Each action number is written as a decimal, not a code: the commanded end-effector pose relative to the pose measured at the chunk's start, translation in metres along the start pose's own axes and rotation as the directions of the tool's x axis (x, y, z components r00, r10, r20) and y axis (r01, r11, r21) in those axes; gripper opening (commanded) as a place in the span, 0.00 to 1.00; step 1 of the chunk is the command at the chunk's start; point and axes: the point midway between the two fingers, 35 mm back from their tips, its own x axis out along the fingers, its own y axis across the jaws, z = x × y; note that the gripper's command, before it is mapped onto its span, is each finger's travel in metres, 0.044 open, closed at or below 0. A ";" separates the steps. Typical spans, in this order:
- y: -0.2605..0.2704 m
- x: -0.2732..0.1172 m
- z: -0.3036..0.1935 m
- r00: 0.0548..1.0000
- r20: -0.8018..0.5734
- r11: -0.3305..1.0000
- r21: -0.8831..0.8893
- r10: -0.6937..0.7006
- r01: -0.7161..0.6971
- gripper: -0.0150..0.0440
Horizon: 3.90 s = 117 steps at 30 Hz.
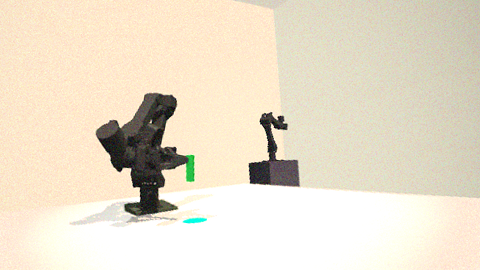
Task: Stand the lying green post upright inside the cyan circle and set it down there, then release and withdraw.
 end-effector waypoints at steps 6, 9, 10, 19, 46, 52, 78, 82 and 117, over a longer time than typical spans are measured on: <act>-0.007 0.002 -0.021 1.000 0.001 1.000 0.007 0.004 -0.004 0.29; -0.008 0.003 -0.027 1.000 0.001 1.000 0.007 0.004 -0.004 0.29; -0.009 0.003 -0.029 1.000 0.001 1.000 0.007 0.004 -0.004 0.29; -0.009 0.004 -0.046 1.000 0.000 1.000 0.008 0.004 -0.004 0.29; 0.010 0.007 -0.077 1.000 0.002 1.000 0.012 0.004 -0.004 0.29; 0.011 0.008 -0.081 1.000 0.001 1.000 0.001 0.005 -0.005 0.29; 0.012 0.011 -0.097 1.000 -0.004 0.998 -0.060 0.011 -0.011 0.34; 0.012 0.011 -0.097 1.000 -0.004 0.998 -0.060 0.011 -0.011 0.51; -0.007 0.007 -0.056 1.000 -0.001 1.000 -0.025 0.007 -0.007 0.93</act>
